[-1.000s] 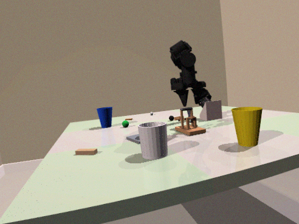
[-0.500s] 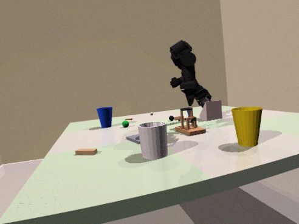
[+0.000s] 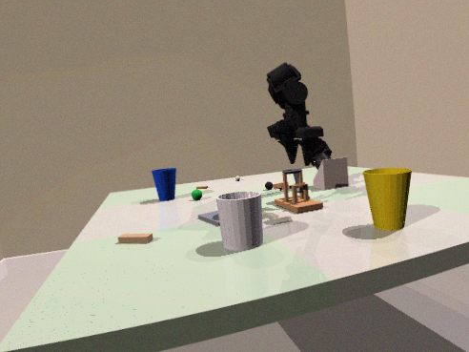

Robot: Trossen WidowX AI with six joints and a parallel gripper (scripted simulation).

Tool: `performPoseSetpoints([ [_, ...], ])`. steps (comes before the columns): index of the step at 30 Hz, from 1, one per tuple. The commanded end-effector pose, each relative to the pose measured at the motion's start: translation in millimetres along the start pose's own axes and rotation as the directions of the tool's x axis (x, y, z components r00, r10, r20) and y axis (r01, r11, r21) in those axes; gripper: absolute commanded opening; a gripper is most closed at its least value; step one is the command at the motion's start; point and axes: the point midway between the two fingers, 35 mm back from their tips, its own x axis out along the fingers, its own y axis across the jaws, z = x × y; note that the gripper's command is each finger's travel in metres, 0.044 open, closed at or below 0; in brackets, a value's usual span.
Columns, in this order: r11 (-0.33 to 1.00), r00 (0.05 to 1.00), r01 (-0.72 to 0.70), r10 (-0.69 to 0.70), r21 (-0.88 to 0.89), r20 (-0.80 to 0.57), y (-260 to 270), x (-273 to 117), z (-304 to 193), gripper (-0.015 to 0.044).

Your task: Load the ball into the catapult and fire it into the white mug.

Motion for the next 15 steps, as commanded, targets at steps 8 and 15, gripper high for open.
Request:
performPoseSetpoints([
  [8, 0.920, 1.000, -0.001, 0.000, -0.392, -0.002, -0.5, -1.8, -0.4, 0.0440],
  [15, 0.799, 1.000, -0.001, 0.000, -0.601, -0.002, -0.7, -2.5, -0.6, 0.0440],
])
